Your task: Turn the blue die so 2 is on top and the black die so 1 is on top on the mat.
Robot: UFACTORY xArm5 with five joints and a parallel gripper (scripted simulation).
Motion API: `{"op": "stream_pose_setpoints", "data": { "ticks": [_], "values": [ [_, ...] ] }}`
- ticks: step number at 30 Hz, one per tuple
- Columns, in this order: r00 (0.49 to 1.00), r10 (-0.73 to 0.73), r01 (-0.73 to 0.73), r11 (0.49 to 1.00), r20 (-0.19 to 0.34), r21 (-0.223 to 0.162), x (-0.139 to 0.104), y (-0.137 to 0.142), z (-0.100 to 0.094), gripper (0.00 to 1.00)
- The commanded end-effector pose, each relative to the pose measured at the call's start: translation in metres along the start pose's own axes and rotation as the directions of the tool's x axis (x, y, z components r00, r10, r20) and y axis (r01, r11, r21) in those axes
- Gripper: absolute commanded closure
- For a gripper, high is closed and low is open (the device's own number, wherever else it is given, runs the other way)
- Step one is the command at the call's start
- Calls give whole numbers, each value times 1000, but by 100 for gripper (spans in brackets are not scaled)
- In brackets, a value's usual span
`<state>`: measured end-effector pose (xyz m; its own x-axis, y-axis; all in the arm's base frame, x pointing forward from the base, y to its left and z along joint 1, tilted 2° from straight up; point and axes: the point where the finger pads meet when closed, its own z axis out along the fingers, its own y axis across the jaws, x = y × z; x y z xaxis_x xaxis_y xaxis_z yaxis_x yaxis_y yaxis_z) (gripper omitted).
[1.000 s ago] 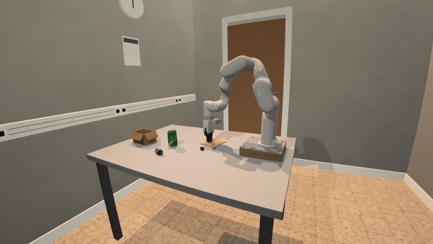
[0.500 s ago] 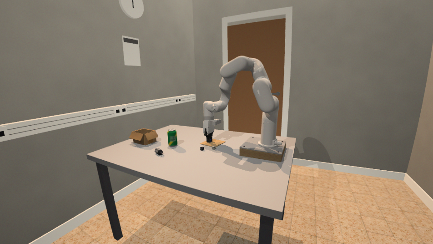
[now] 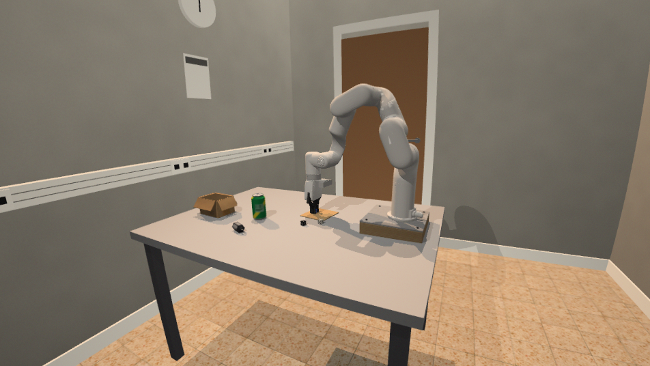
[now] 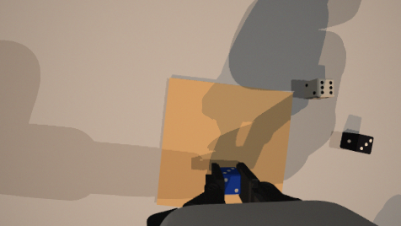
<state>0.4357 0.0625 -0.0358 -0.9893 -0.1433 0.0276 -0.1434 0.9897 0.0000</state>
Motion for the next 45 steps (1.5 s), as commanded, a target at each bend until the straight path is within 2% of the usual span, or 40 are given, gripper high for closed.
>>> {"op": "stream_pose_setpoints", "data": {
  "ticks": [1, 17, 18, 23, 24, 29, 30, 45],
  "values": [
    [1000, 0, 0, 1000, 4, 0, -1, 0, -1, 85],
    [1000, 0, 0, 1000, 4, 0, -1, 0, -1, 85],
    [1000, 0, 0, 1000, 4, 0, -1, 0, -1, 81],
    [1000, 0, 0, 1000, 4, 0, -1, 0, -1, 77],
    [1000, 0, 0, 1000, 4, 0, -1, 0, -1, 72],
    [1000, 0, 0, 1000, 4, 0, -1, 0, -1, 68],
    [1000, 0, 0, 1000, 4, 0, -1, 0, -1, 64],
    [1000, 0, 0, 1000, 4, 0, -1, 0, -4, 64]
  ]
}}
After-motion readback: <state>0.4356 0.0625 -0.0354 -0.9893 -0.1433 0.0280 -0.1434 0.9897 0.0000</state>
